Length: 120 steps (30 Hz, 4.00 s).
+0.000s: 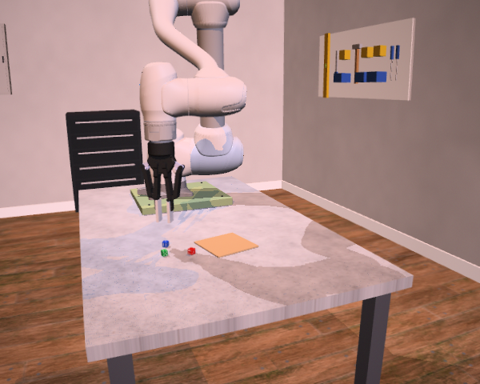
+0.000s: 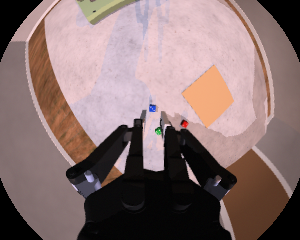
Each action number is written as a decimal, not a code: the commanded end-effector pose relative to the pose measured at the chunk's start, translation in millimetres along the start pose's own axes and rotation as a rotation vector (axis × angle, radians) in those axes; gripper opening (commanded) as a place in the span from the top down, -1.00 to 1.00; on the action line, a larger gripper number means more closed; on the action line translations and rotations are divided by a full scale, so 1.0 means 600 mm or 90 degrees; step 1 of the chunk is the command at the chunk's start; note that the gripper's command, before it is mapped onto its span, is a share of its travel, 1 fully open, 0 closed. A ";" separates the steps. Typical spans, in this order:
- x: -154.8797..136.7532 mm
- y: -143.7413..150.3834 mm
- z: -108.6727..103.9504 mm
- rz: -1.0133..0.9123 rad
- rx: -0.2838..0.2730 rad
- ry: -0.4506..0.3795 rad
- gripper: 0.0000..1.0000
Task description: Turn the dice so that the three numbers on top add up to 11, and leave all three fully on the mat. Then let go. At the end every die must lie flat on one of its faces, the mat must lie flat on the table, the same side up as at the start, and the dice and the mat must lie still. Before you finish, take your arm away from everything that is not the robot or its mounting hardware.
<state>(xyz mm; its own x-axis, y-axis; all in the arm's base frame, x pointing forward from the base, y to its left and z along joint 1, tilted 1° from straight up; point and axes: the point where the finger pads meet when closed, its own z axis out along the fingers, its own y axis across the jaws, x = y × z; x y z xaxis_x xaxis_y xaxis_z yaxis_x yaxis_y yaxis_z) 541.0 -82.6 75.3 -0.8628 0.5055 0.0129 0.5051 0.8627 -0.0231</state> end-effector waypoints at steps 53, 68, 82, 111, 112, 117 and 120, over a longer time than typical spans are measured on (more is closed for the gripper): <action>-0.001 -0.003 0.083 0.000 -0.002 0.001 0.63; -0.001 -0.003 0.091 0.000 -0.002 0.001 0.63; -0.001 -0.003 0.091 0.000 -0.002 0.001 0.63; -0.001 -0.005 0.091 0.000 -0.002 0.001 0.63; -0.001 -0.005 0.091 0.000 -0.002 0.001 0.63; -0.001 -0.006 0.091 0.000 -0.002 0.001 0.63; -0.001 -0.006 0.091 0.000 -0.002 0.001 0.63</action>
<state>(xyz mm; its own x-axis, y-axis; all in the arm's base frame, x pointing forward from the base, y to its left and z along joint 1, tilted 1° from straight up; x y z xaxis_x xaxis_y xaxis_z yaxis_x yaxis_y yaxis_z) 539.3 -84.9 22.9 -0.8623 0.5062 0.0141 0.5058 0.8624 -0.0216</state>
